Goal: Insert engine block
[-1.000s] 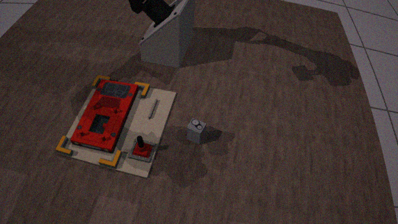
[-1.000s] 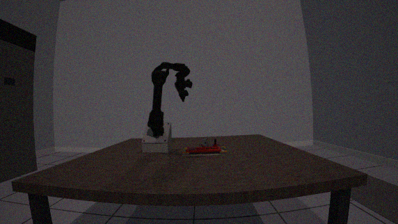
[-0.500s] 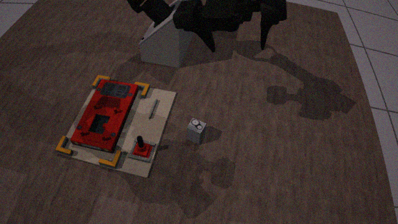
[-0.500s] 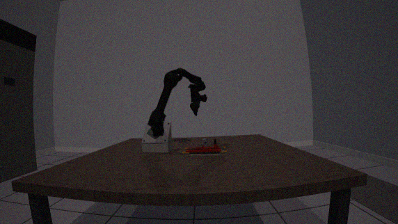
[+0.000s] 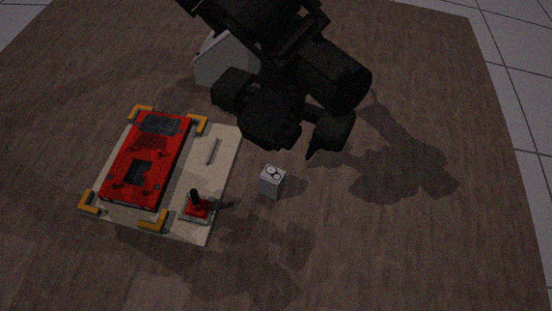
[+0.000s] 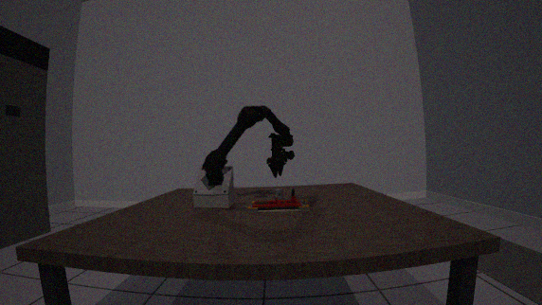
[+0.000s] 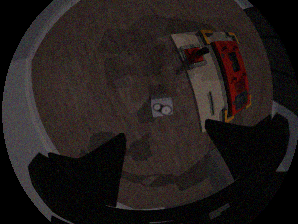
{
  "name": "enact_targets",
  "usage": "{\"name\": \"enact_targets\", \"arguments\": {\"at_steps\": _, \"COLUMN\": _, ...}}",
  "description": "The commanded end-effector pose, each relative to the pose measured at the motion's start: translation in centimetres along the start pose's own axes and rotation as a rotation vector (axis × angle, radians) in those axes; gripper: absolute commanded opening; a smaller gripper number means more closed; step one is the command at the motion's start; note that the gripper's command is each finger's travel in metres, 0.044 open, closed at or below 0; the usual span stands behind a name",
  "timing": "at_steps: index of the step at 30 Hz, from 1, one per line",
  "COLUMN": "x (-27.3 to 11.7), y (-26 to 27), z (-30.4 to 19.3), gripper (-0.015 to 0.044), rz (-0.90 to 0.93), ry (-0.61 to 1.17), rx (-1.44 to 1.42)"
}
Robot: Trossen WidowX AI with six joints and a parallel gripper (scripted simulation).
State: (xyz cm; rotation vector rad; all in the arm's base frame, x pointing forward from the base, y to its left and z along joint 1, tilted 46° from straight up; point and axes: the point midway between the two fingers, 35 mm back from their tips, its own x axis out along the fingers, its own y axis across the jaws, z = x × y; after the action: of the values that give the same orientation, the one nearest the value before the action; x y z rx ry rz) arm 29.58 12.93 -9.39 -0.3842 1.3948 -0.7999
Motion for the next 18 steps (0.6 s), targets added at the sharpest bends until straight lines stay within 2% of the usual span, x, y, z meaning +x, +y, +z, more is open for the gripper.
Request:
{"name": "enact_targets", "arguments": {"at_steps": 1, "x": 1.3, "y": -0.1, "z": 0.2, "gripper": 0.044, "rz": -0.011, "ry": -0.01, "rx": 0.004}}
{"name": "enact_targets", "arguments": {"at_steps": 4, "x": 3.7, "y": -0.3, "z": 0.2, "gripper": 0.044, "rz": -0.012, "ry": -0.01, "rx": 0.005}}
{"name": "enact_targets", "arguments": {"at_steps": 18, "x": 5.4, "y": -0.4, "z": 0.4, "gripper": 0.044, "rz": -0.013, "ry": -0.011, "rx": 0.005}}
